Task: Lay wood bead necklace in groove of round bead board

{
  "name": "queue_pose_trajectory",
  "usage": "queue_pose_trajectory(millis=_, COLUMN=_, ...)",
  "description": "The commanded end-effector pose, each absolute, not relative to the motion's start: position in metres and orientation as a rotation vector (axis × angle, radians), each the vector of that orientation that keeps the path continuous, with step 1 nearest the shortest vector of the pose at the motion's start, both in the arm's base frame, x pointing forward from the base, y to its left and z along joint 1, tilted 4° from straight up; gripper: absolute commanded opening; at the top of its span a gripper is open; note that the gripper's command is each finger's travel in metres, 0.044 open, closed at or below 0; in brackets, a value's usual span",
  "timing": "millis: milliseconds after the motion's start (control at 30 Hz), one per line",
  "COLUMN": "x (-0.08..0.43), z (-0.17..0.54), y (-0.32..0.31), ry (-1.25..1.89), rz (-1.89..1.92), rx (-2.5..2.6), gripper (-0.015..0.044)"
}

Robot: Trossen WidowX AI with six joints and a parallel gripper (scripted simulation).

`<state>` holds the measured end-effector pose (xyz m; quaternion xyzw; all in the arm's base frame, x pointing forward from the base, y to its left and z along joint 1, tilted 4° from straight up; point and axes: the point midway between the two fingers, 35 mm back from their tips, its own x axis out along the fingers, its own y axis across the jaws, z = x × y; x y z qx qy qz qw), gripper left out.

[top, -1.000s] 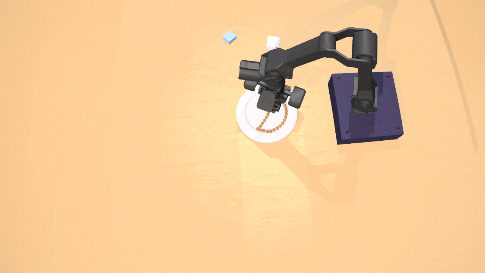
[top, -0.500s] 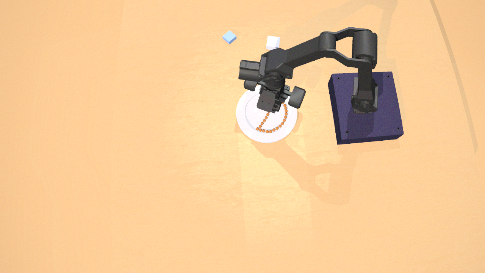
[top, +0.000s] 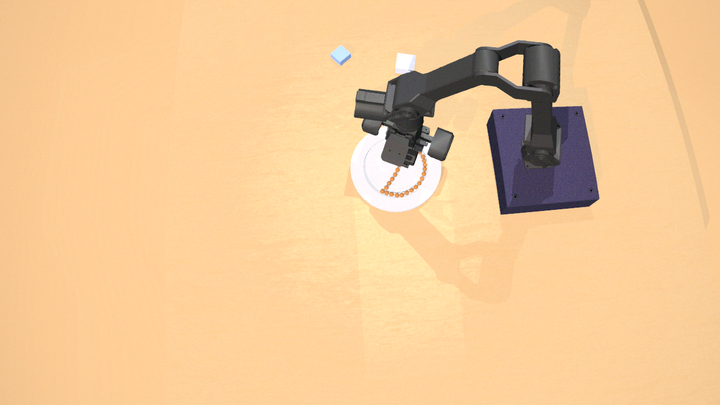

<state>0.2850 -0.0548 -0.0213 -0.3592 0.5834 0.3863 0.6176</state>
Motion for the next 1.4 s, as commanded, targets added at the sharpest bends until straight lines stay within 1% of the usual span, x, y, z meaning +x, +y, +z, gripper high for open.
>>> queue_pose_trajectory(millis=0, x=0.285, z=-0.021, y=-0.055, ry=1.342, rz=0.889, rx=-0.827, gripper=0.0)
queue_pose_trajectory(millis=900, x=0.284, z=-0.015, y=-0.055, ry=1.345, rz=0.885, rx=-0.824, gripper=0.0)
queue_pose_trajectory(millis=1167, x=0.291, z=-0.016, y=-0.072, ry=1.345, rz=0.884, rx=-0.825, gripper=0.0)
queue_pose_trajectory(millis=1367, x=0.291, z=-0.016, y=-0.072, ry=1.345, rz=0.884, rx=-0.826, gripper=0.0)
